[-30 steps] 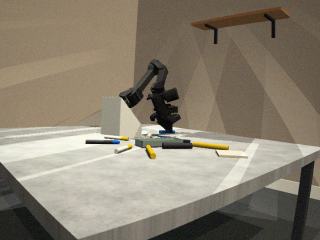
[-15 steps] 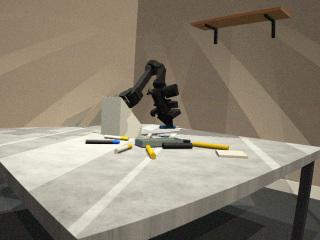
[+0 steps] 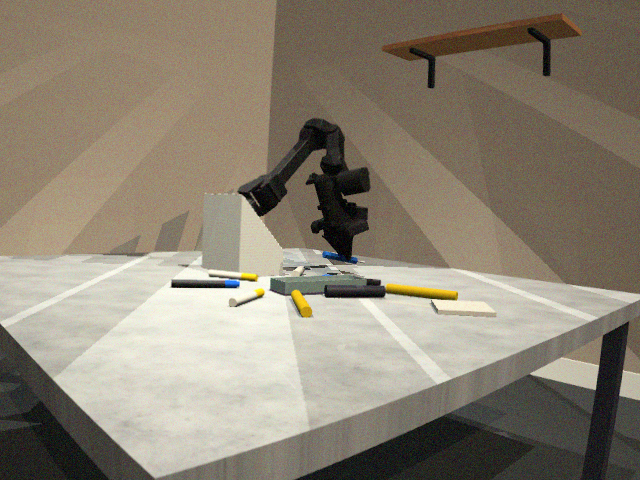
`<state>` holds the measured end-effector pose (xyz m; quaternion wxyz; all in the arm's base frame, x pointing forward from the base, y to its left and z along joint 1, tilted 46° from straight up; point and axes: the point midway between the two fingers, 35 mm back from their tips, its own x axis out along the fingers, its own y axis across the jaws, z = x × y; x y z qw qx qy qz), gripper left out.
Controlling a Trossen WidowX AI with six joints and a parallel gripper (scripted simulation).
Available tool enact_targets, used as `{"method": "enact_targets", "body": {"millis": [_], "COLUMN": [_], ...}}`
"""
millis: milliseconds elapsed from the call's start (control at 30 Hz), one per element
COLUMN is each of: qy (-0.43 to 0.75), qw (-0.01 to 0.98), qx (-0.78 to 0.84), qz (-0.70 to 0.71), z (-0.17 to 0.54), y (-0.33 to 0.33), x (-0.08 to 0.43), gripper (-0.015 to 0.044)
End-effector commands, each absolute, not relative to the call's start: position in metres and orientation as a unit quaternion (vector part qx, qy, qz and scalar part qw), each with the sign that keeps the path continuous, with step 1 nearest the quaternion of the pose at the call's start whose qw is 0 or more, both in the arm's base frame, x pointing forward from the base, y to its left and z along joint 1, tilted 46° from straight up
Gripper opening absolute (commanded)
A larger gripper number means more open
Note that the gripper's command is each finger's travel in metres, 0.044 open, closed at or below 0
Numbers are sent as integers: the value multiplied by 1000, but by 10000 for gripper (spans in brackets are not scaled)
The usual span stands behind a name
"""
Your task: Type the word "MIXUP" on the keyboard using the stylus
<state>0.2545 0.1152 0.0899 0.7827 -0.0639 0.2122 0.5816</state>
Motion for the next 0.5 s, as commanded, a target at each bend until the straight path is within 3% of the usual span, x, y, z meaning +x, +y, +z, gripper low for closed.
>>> {"method": "enact_targets", "body": {"millis": [0, 467], "qy": [248, 367], "qw": [785, 768], "qx": [-74, -100], "qz": [563, 516], "z": [84, 60], "y": [106, 75], "x": [272, 311], "gripper": [0, 0]}}
